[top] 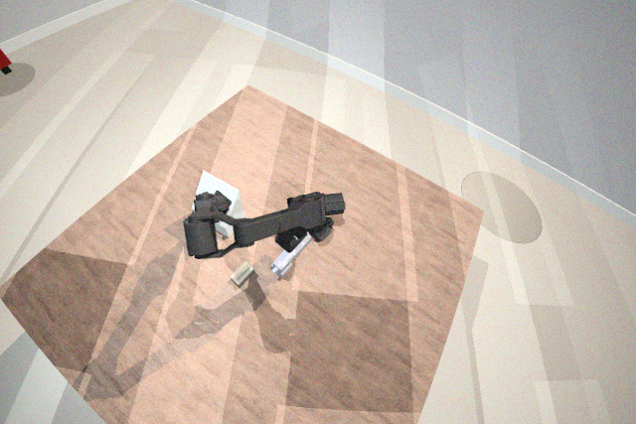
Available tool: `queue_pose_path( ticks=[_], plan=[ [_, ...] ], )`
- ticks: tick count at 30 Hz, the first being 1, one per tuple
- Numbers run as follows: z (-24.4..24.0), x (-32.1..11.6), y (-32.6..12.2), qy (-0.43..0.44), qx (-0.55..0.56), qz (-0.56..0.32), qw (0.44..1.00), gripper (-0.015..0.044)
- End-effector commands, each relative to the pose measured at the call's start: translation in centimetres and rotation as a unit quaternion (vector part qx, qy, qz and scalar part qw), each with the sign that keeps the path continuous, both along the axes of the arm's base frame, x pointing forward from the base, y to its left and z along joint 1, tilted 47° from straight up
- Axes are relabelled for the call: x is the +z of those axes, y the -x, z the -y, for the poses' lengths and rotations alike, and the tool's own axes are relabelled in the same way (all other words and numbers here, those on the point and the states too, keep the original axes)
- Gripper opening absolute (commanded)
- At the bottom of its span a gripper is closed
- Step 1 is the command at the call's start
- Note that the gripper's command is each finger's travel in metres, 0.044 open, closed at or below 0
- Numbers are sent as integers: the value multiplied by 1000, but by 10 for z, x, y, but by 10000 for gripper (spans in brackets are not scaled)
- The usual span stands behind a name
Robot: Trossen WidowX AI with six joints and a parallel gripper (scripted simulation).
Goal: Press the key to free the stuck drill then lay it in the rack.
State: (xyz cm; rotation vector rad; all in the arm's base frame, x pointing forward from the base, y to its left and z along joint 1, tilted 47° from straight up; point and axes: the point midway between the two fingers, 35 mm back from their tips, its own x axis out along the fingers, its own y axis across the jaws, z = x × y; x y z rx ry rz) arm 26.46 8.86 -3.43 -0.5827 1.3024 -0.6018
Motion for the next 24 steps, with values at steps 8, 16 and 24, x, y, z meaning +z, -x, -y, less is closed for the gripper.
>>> queue_pose_path(
  ticks=[8,16,24],
  plan=[
    [-53,48,5,3,-3,-9,1000,289],
    [-16,54,-5,12,116,-119,986,440],
    [45,72,-12,43,307,-298,903,440]
  ],
)
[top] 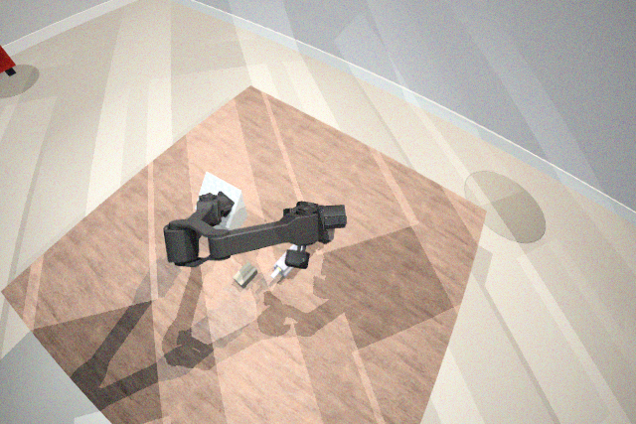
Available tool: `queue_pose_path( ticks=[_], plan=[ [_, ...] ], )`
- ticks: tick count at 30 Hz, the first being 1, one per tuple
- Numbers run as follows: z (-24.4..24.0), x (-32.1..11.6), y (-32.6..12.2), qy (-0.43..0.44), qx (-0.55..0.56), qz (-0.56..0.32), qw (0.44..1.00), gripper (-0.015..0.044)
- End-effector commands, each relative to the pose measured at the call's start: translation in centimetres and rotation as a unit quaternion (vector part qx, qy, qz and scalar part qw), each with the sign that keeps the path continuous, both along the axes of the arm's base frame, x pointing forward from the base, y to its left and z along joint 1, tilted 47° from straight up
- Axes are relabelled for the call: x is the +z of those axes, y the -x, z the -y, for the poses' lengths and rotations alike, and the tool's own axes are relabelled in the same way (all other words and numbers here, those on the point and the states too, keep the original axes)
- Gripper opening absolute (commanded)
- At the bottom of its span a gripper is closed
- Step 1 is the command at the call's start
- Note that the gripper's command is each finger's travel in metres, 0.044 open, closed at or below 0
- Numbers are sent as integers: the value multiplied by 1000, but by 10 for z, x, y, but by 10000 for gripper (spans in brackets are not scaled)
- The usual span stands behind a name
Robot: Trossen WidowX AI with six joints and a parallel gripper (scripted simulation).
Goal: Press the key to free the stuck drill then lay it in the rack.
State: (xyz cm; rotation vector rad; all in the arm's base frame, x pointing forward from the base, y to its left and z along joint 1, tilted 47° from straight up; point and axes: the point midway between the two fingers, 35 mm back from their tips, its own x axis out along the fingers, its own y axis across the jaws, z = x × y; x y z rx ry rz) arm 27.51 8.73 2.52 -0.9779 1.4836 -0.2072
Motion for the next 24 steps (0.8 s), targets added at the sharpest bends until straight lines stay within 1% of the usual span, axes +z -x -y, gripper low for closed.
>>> queue_pose_path(
  ticks=[1,5,13,15,24],
  plan=[
    [52,15,-1,30,155,-138,978,440],
    [88,25,1,60,245,-223,941,440],
    [130,36,12,97,343,-331,873,440],
    [134,37,13,101,353,-343,865,440],
    [134,37,13,101,353,-343,865,440]
  ],
)
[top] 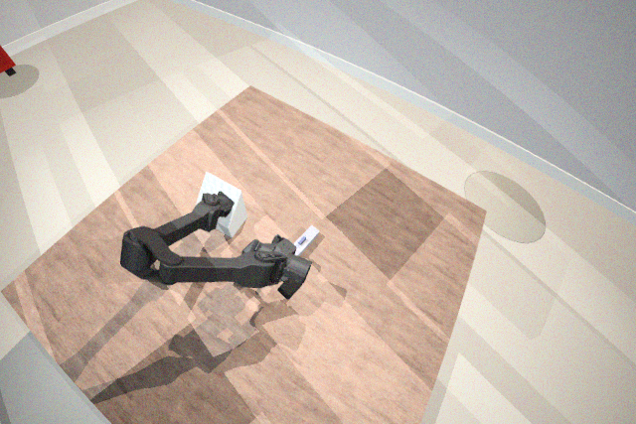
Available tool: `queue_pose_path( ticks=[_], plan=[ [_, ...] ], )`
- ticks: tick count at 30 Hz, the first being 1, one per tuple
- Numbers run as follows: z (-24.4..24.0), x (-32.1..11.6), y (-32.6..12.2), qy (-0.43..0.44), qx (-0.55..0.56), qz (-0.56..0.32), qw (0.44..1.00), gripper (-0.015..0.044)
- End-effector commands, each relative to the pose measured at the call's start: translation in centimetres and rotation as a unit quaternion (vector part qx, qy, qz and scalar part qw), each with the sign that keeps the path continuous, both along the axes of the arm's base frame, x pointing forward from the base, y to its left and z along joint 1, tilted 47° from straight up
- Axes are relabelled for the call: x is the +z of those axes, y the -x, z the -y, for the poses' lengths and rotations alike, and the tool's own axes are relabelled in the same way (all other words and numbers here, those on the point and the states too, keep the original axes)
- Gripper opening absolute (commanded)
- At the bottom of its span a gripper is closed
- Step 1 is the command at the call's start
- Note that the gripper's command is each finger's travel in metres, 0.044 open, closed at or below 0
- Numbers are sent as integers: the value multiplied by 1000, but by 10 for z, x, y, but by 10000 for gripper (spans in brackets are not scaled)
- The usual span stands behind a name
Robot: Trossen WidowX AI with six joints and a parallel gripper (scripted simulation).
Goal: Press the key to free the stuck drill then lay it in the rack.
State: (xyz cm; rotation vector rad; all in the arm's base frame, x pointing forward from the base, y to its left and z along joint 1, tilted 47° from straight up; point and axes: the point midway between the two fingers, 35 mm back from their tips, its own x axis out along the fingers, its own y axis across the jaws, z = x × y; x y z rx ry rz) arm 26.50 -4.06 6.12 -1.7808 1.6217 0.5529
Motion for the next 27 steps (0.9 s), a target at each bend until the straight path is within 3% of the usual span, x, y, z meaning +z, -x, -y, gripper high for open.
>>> queue_pose_path(
  ticks=[1,27],
  plan=[
    [6,1,3,9,18,-17,1000,440],
    [17,-19,-2,8,18,-17,1000,440]
  ],
)
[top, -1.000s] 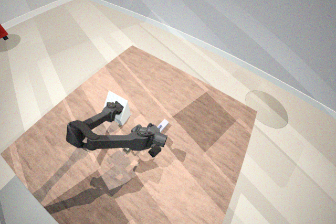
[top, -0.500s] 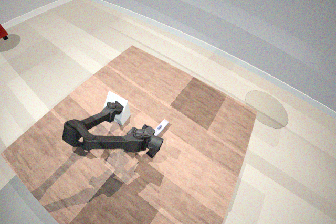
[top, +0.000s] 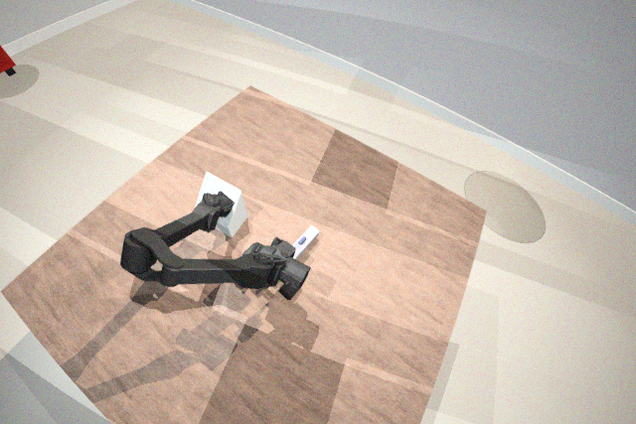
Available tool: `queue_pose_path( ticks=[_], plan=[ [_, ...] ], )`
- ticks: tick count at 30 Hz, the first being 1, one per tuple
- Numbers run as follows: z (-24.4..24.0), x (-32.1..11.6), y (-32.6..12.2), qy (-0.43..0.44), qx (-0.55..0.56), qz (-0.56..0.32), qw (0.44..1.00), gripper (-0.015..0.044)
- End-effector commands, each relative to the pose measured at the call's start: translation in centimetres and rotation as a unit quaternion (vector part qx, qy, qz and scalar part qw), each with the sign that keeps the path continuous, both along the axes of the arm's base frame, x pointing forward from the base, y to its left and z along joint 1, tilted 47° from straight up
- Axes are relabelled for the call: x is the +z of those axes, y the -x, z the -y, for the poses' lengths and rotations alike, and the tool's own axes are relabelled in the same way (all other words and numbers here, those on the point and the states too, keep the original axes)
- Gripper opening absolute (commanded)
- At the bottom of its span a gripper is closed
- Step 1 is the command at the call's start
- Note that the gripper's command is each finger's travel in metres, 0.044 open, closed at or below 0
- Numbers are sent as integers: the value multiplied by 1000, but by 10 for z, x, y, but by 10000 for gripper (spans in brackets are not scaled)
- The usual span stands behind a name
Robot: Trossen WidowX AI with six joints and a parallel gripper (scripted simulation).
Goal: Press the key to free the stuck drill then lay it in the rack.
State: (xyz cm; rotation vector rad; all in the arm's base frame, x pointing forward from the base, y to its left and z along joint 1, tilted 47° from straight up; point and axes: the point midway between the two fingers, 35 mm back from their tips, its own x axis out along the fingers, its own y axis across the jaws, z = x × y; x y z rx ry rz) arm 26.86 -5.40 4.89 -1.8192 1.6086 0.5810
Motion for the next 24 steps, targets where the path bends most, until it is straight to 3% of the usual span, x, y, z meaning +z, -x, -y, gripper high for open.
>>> queue_pose_path(
  ticks=[1,24],
  plan=[
    [5,-8,1,4,0,-8,1000,440],
    [20,-32,-2,5,0,-8,1000,440]
  ],
)
